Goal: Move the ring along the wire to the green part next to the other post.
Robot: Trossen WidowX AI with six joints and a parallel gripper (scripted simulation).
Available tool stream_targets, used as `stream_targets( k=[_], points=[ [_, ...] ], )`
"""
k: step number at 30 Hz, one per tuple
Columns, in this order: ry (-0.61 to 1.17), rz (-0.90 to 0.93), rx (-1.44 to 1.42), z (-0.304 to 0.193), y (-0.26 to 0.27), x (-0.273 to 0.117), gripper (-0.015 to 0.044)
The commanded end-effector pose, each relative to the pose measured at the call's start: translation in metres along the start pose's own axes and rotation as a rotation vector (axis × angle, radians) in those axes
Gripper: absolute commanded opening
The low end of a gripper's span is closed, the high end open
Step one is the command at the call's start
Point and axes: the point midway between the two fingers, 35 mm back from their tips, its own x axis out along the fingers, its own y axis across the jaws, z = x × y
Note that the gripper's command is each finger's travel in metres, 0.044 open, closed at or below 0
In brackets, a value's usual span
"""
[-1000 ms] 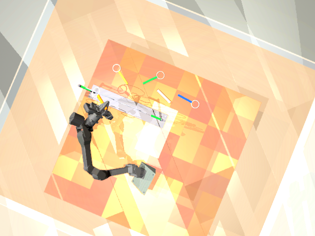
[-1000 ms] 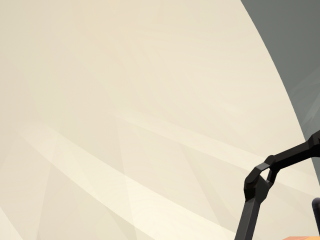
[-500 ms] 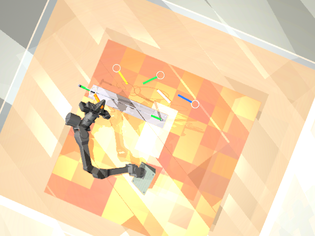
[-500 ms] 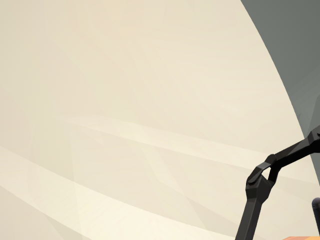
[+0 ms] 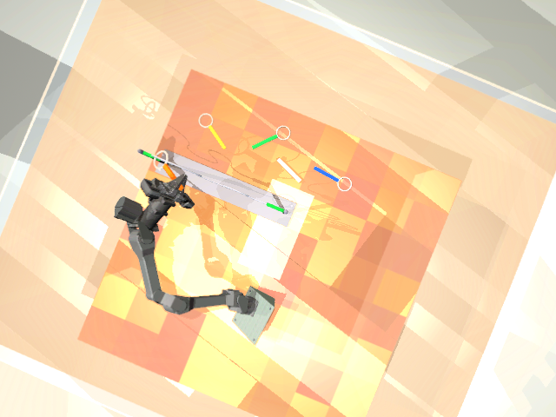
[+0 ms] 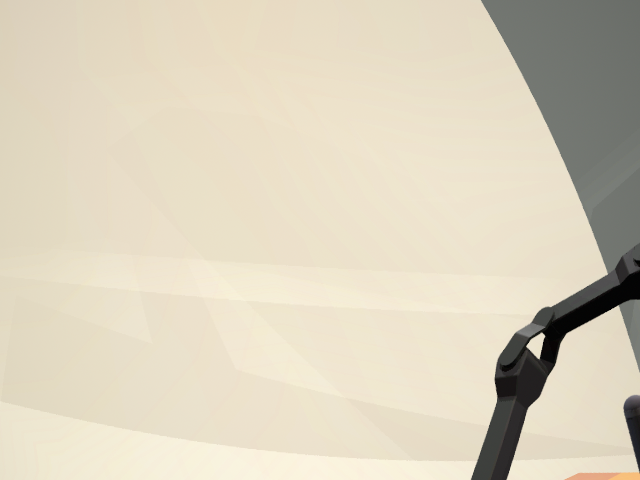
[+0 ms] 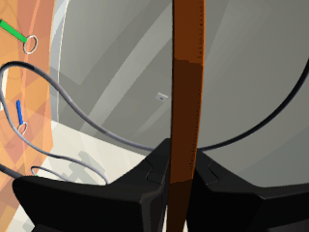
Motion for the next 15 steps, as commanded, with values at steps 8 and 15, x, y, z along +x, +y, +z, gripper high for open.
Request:
stream_targets(
  k=[8, 15],
  points=[
    [-0.052, 0.057, 0.132, 0.0005, 0.0059, 0.0076, -0.0150],
    [-0.053, 0.091, 0.213, 0.0011, 0.0094, 0.0074, -0.0150]
  ],
)
